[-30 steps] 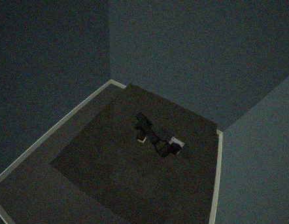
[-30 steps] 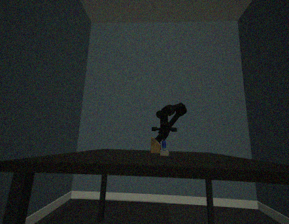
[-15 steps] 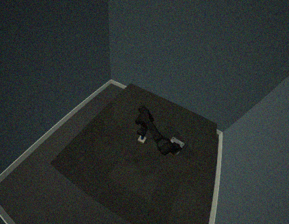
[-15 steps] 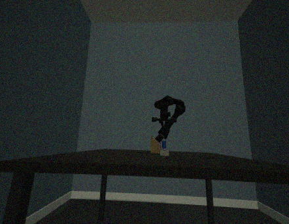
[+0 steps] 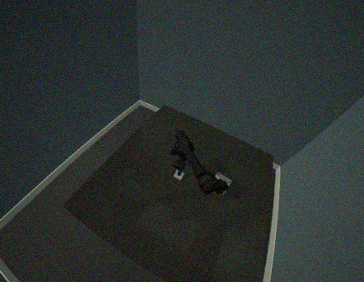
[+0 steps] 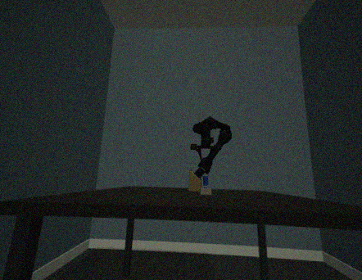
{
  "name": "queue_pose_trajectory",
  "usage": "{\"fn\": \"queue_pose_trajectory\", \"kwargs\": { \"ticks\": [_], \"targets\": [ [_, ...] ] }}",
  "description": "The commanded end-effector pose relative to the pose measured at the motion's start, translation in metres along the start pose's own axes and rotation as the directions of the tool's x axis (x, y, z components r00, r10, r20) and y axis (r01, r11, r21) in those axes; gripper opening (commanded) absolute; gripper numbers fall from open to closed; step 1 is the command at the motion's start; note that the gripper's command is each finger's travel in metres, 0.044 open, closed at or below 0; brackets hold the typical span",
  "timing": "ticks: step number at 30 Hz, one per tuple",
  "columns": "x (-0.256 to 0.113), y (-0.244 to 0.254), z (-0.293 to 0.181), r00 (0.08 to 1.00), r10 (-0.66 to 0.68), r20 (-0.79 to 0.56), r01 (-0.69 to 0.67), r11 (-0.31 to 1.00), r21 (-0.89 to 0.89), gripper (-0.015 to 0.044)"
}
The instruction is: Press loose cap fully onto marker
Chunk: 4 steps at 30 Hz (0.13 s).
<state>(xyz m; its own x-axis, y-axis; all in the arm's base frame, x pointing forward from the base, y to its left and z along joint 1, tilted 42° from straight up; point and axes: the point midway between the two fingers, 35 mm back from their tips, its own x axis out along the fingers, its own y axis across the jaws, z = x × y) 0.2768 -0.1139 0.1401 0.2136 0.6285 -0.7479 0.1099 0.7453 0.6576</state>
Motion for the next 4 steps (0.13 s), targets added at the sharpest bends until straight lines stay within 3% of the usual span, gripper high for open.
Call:
{"fn": "queue_pose_trajectory", "kwargs": {
  "ticks": [1, 4],
  "targets": [
    [-0.0006, -0.0005, -0.0004, 1.000, -0.003, -0.003, 0.003, 1.000, -0.004, 0.0341],
    [-0.0006, -0.0005, -0.0004, 1.000, -0.003, -0.003, 0.003, 1.000, -0.004, 0.0420]
  ]
}}
